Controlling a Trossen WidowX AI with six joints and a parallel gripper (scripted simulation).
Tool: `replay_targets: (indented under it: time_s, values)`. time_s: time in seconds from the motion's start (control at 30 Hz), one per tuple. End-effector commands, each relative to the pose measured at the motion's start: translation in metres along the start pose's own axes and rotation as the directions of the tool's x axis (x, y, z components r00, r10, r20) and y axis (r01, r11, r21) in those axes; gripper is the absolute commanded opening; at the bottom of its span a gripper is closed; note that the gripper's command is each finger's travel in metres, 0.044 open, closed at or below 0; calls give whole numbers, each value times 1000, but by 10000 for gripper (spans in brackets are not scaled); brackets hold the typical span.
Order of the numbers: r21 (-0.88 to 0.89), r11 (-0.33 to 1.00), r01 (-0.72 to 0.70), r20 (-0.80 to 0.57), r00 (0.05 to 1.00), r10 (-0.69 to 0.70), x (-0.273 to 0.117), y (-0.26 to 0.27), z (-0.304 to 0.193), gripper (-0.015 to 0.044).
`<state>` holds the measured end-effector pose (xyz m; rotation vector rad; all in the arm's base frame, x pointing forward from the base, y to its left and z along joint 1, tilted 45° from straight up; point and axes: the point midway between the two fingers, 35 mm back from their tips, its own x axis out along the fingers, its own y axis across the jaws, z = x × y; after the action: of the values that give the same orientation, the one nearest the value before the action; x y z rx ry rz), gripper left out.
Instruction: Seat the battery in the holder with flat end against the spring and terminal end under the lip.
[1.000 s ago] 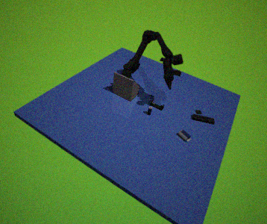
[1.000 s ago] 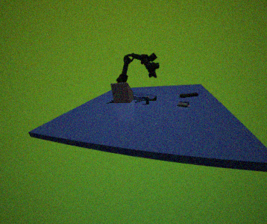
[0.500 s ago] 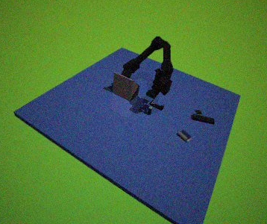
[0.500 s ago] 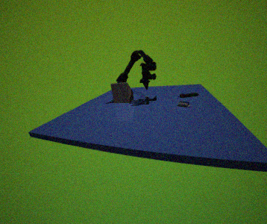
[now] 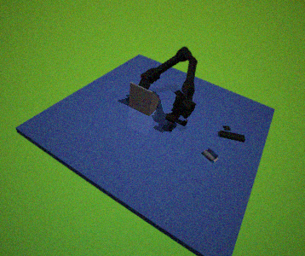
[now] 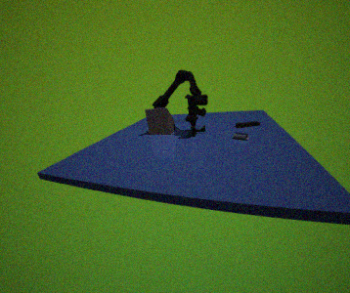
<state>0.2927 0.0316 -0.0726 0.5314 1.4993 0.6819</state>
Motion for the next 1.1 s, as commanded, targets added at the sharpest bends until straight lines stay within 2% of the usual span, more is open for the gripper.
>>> replay_targets:
  time_s: [0.0, 1.07]
  values:
    - [8, 1000, -2, 12, 1000, 2, 0, -4, 1, 0]
    - [8, 1000, 2, 13, 1000, -3, -1, -57, 1, 0]
